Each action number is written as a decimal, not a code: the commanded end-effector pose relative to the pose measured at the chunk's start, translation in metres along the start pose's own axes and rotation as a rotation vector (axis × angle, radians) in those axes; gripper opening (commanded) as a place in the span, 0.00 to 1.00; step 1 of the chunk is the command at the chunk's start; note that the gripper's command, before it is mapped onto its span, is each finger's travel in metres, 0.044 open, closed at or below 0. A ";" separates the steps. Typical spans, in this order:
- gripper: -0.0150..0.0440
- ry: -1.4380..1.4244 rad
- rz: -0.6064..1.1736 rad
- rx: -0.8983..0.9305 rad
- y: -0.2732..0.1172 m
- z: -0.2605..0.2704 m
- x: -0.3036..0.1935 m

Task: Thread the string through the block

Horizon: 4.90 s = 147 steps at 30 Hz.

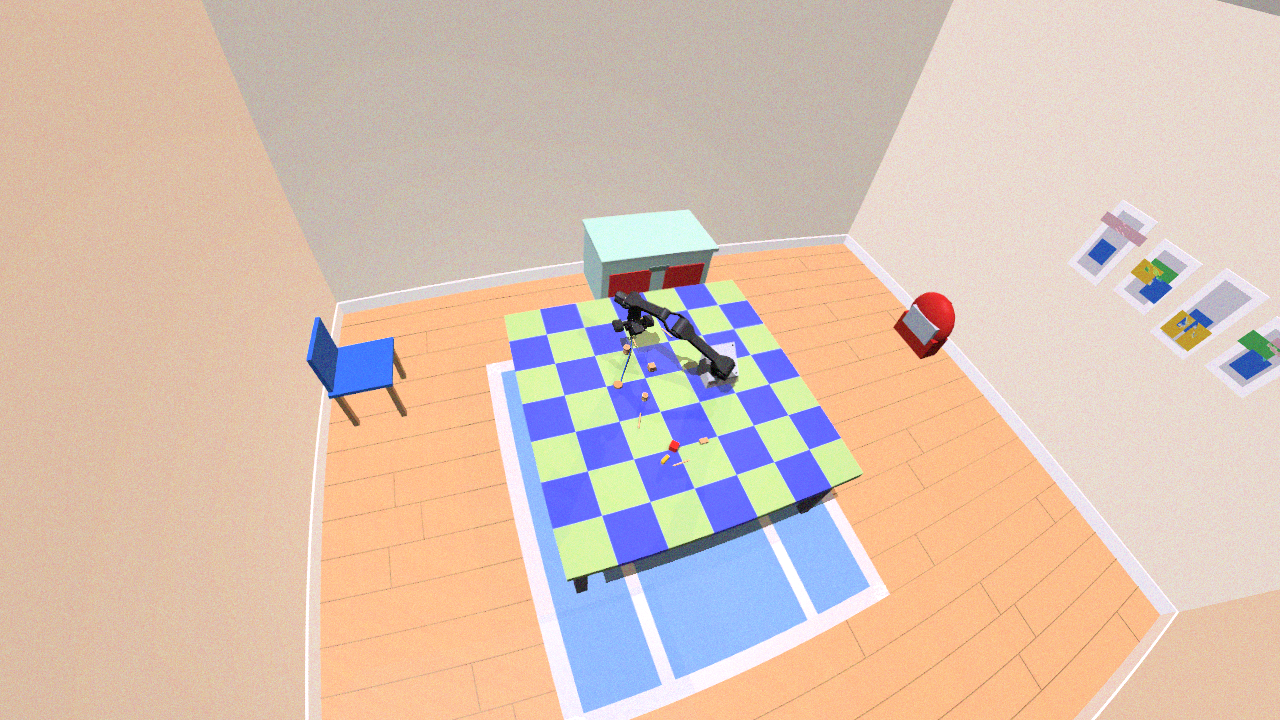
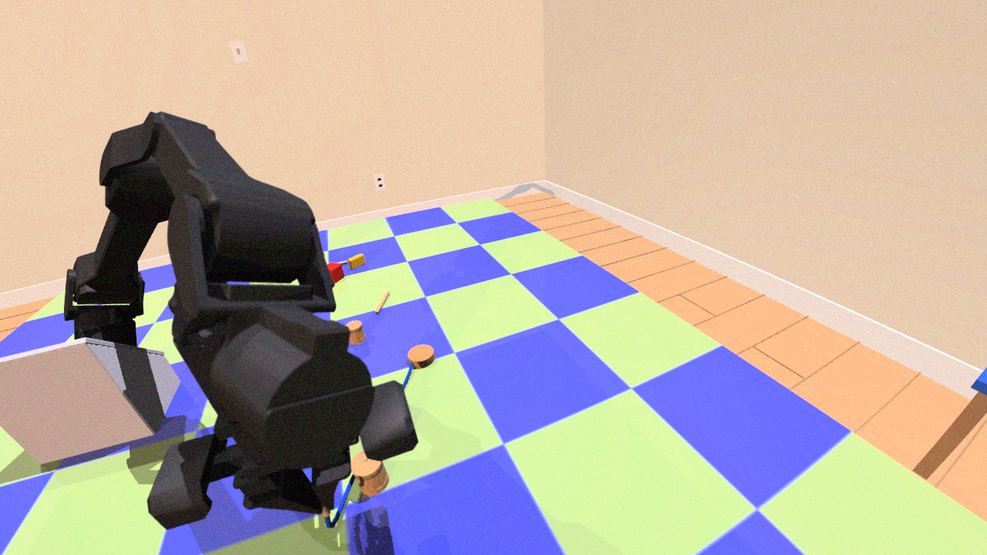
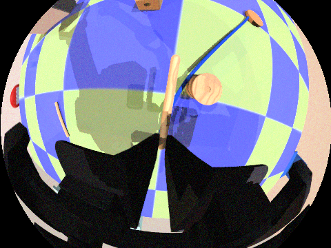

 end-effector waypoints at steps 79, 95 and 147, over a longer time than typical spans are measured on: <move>0.25 -0.004 -0.004 0.006 0.041 0.054 0.042; 0.25 -0.003 -0.003 0.006 0.041 0.061 0.062; 0.25 -0.002 -0.002 0.007 0.039 0.074 0.115</move>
Point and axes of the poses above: the point midway between the two fingers, 35 mm back from their tips, its own y axis out along the fingers, its own z axis across the jaws, x = y × z, the point moved 10 cm from there along -y, back along the fingers, and after that the axes turned 15 degrees about y, right-handed, at the moved point
